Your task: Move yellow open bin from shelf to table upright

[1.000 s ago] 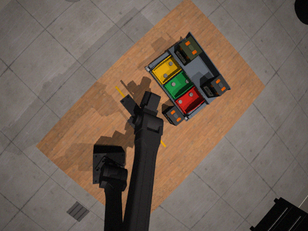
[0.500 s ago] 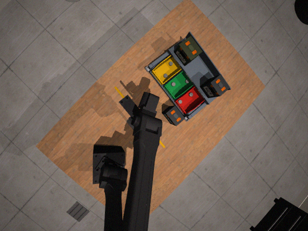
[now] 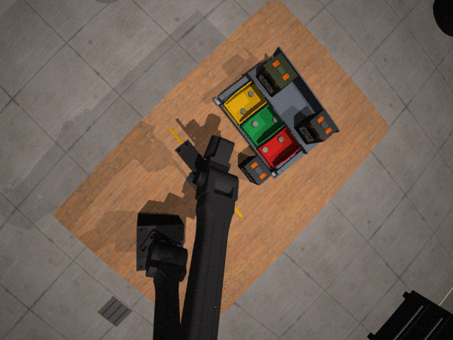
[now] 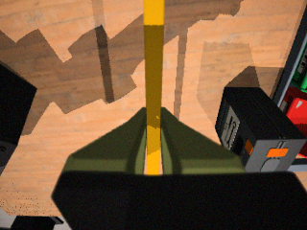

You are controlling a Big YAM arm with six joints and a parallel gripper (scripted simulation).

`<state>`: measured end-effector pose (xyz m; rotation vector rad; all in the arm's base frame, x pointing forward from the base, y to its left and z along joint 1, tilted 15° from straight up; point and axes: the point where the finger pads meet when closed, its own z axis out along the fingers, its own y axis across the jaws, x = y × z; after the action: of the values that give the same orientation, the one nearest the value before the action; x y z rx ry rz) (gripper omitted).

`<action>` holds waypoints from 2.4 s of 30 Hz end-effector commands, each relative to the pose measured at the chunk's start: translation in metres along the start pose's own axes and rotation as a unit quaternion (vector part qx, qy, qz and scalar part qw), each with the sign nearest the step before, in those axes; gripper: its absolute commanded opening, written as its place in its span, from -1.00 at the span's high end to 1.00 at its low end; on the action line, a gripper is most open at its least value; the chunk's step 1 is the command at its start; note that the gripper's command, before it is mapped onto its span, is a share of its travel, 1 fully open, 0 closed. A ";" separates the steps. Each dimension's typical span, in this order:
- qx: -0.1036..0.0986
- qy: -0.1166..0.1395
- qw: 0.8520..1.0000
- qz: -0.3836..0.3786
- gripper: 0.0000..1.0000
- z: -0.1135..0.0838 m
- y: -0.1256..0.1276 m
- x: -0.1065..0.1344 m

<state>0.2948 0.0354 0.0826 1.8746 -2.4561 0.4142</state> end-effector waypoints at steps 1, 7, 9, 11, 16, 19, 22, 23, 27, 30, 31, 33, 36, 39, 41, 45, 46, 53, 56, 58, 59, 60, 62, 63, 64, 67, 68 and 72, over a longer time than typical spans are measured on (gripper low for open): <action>0.009 -0.003 1.000 0.002 1.00 -0.009 0.000 -0.002; 0.009 -0.003 1.000 0.002 1.00 -0.009 0.000 -0.002; 0.009 -0.003 1.000 0.002 1.00 -0.009 0.000 -0.002; 0.009 -0.003 1.000 0.002 1.00 -0.009 0.000 -0.002; 0.009 -0.003 1.000 0.002 1.00 -0.009 0.000 -0.002; 0.009 -0.003 1.000 0.002 1.00 -0.009 0.000 -0.002; 0.008 -0.003 1.000 0.002 1.00 -0.008 0.000 -0.002; 0.008 -0.002 1.000 0.002 1.00 -0.008 0.001 -0.001; 0.012 -0.005 1.000 0.006 1.00 -0.005 -0.001 -0.002; 0.011 -0.004 1.000 0.008 1.00 -0.001 -0.003 -0.001; 0.008 -0.002 1.000 0.007 1.00 0.002 -0.002 -0.001; 0.008 -0.002 1.000 0.007 1.00 0.002 -0.002 -0.001; 0.002 0.002 1.000 0.006 1.00 0.008 -0.002 0.002; 0.005 0.000 1.000 0.003 1.00 0.010 -0.003 0.002; 0.002 0.001 1.000 0.001 1.00 0.015 -0.002 0.001; 0.003 0.001 1.000 0.002 1.00 0.022 -0.002 0.002; 0.003 0.000 1.000 0.002 1.00 0.023 -0.002 0.002; 0.001 0.001 1.000 0.002 1.00 0.037 -0.001 0.002; 0.000 0.001 1.000 0.002 1.00 0.045 -0.001 0.002; 0.000 0.001 1.000 0.002 1.00 0.051 -0.001 0.002; 0.000 0.001 1.000 0.002 1.00 0.054 -0.001 0.002; 0.000 0.001 1.000 0.002 1.00 0.057 -0.001 0.002; 0.000 0.000 1.000 0.001 1.00 0.064 -0.001 0.002; 0.000 0.000 1.000 0.001 1.00 0.067 0.000 0.002; 0.000 0.000 1.000 0.001 1.00 0.070 0.000 0.002; -0.001 0.000 1.000 0.001 1.00 0.073 0.000 0.002; 0.017 -0.009 1.000 0.002 1.00 0.066 -0.008 -0.002; -0.001 0.000 1.000 0.001 1.00 0.090 0.000 0.002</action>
<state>0.3035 0.0168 0.0052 1.8560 -2.4627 0.4144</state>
